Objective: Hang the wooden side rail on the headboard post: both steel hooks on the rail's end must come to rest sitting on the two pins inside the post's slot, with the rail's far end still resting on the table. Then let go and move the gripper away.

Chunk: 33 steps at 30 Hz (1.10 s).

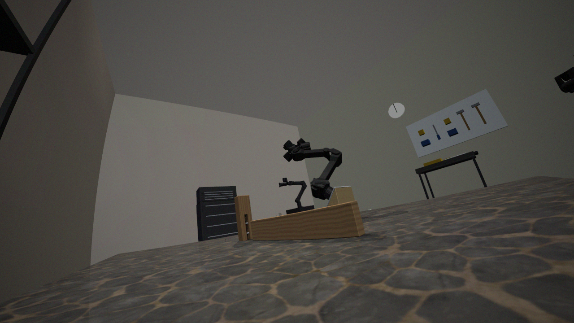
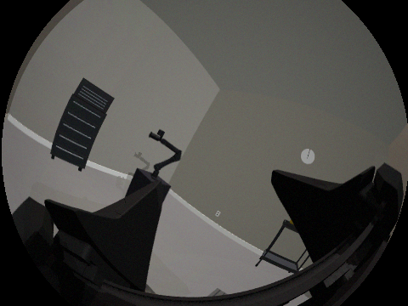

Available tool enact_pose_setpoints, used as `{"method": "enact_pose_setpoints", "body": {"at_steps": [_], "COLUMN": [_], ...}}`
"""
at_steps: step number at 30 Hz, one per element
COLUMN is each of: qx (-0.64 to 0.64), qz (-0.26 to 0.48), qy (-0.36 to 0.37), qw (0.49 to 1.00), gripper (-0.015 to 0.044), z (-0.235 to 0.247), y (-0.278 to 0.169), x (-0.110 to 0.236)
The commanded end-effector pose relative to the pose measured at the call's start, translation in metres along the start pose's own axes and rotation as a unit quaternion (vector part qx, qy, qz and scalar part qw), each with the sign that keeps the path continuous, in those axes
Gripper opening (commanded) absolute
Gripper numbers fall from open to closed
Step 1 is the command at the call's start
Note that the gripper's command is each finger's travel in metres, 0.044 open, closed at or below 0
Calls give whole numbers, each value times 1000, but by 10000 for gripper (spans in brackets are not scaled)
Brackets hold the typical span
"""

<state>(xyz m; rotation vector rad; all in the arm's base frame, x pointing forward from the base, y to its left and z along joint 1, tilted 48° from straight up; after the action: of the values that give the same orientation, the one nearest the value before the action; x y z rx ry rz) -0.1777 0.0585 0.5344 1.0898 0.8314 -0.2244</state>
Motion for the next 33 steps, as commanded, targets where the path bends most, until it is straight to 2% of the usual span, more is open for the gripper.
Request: {"method": "enact_pose_setpoints", "body": {"at_steps": [1, 6, 12, 22, 33], "qx": [-4, -130, -313, -542, -641], "qz": [0, 1, 44, 205, 388], "qy": [3, 89, 215, 364, 401], "qw": [1000, 988, 924, 729, 527], "gripper": [426, 440, 440, 440, 440], "z": [2, 49, 118, 206, 248], "y": [0, 7, 18, 38, 50], "x": [0, 8, 36, 114, 198]}}
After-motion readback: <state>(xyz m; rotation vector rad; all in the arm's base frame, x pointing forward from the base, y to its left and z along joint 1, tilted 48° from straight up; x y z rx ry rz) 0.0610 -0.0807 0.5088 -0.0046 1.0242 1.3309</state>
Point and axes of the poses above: the point midway between the two fingers, 35 mm back from their tips, its own x axis back along the fingers, its own z axis across the jaws, y = z × x, the point moved 6 cm from there along x, back along the fingers, and after that the axes turned 1 degree about -x, right-handed, at the moved point
